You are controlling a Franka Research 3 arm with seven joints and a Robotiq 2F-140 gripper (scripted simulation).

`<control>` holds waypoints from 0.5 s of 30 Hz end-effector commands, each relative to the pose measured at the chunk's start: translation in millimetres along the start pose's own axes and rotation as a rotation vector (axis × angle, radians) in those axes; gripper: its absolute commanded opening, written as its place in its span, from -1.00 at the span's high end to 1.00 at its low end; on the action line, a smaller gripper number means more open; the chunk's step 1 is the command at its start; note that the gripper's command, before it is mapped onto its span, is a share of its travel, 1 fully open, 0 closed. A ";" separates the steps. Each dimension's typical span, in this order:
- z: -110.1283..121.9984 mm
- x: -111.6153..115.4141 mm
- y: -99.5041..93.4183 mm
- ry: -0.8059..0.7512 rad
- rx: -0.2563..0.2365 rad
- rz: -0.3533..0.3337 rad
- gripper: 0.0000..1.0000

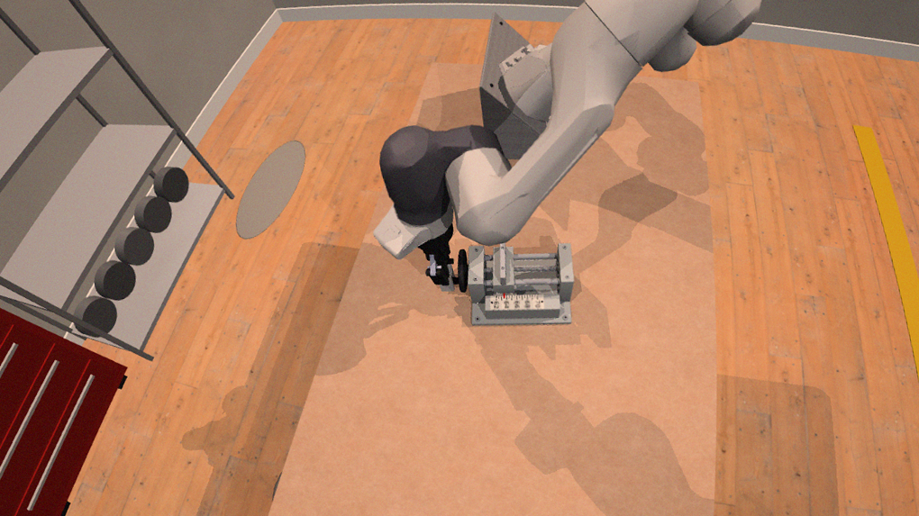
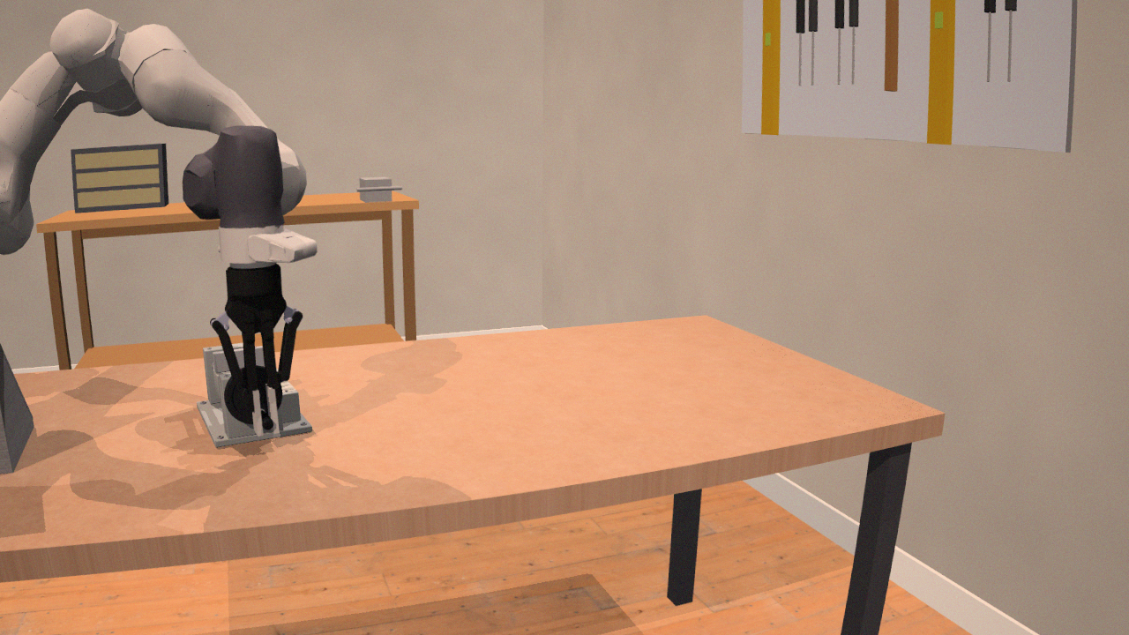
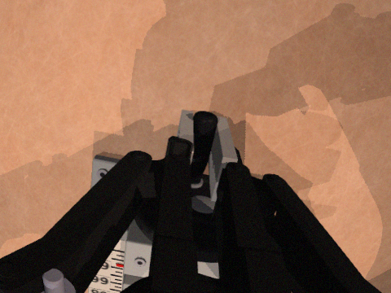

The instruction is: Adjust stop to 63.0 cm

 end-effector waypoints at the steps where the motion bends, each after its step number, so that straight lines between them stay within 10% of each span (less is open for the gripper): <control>1: -0.8 0.1 0.7 -0.001 -0.002 -0.001 0.92; 15: -2.2 0.0 0.2 -0.001 -0.002 -0.001 0.92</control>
Point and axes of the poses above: the point where the finger pads meet when closed, its own y axis out along the fingers, its own z axis across the jaws, x = y × z, the point moved 10 cm from there along -y, back along the fingers, and after that the axes turned 1 degree about -y, right-handed, at the moved point
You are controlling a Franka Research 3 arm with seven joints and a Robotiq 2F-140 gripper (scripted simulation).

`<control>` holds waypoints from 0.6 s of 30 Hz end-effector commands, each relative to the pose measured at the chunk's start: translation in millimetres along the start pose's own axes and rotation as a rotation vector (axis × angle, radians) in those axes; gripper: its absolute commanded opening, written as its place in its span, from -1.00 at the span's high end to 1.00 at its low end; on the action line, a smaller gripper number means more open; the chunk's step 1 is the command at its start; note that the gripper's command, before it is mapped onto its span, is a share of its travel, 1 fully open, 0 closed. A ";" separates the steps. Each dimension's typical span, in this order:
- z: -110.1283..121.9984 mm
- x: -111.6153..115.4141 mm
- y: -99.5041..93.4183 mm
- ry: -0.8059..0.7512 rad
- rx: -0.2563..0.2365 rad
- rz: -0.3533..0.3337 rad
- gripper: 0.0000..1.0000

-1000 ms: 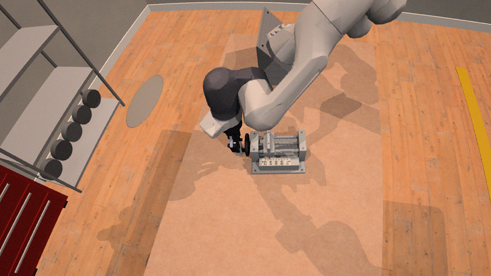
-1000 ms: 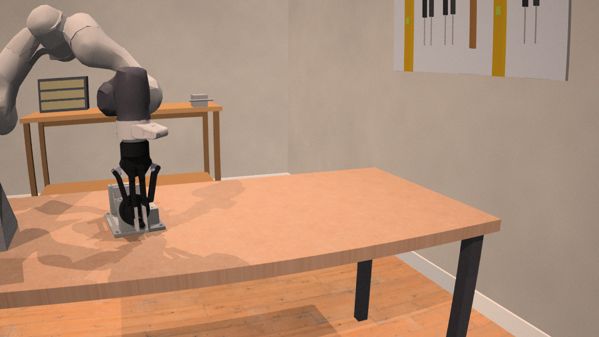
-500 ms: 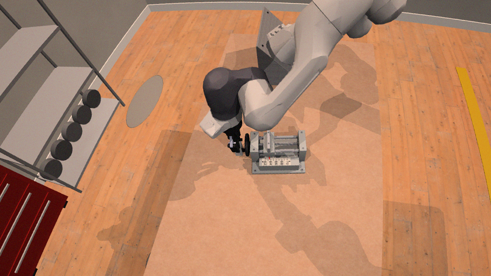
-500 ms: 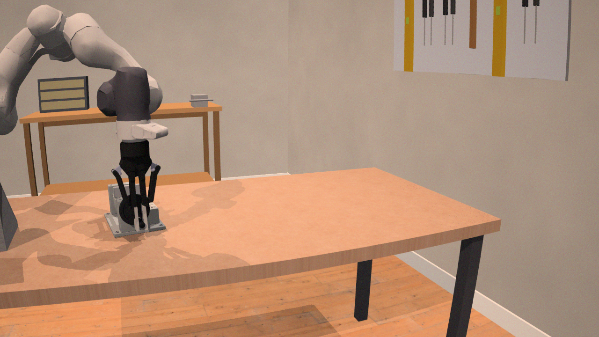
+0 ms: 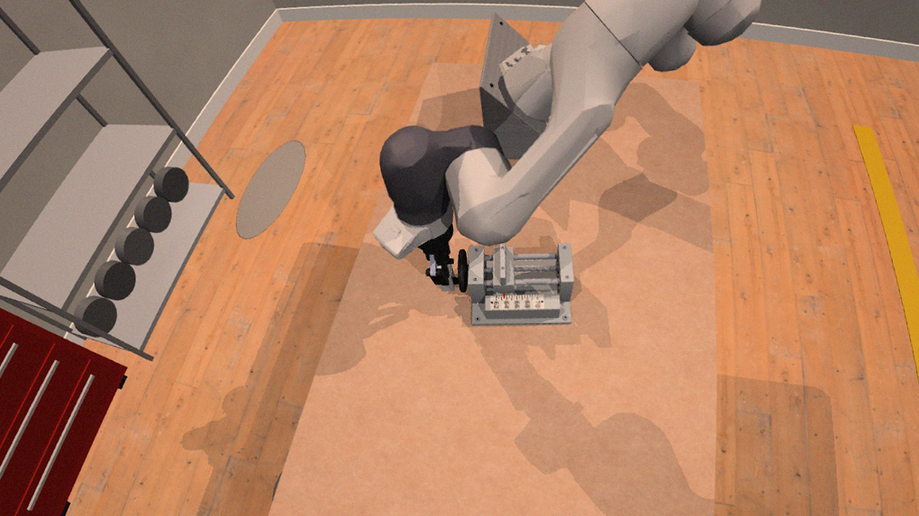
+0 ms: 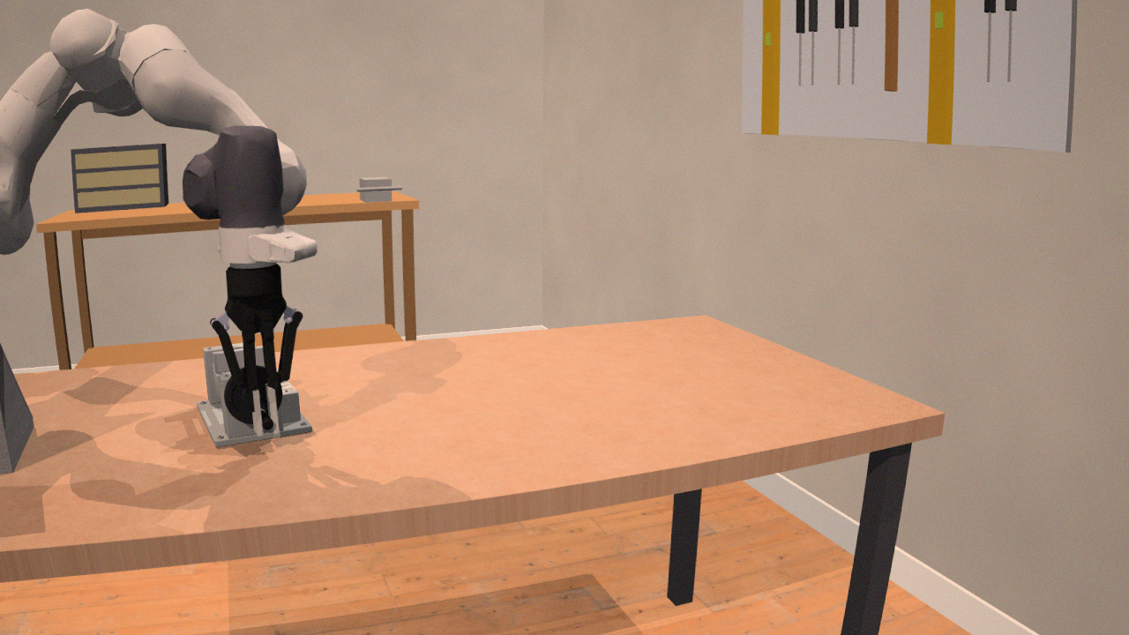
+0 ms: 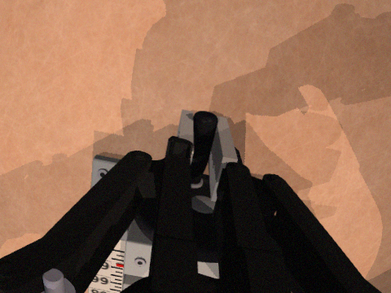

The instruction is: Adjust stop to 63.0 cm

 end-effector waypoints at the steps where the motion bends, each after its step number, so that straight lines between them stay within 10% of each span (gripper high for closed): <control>1: -2.3 0.1 0.2 -0.001 -0.002 0.000 0.92; 18: -4.6 0.0 -0.7 -0.001 -0.002 0.000 0.92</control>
Point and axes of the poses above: the point where the finger pads meet when closed, its own y axis out along the fingers, its own z axis across the jaws, x = y × z, the point moved 10 cm from there along -y, back along the fingers, and after that the axes turned 1 degree about -y, right-handed, at the moved point
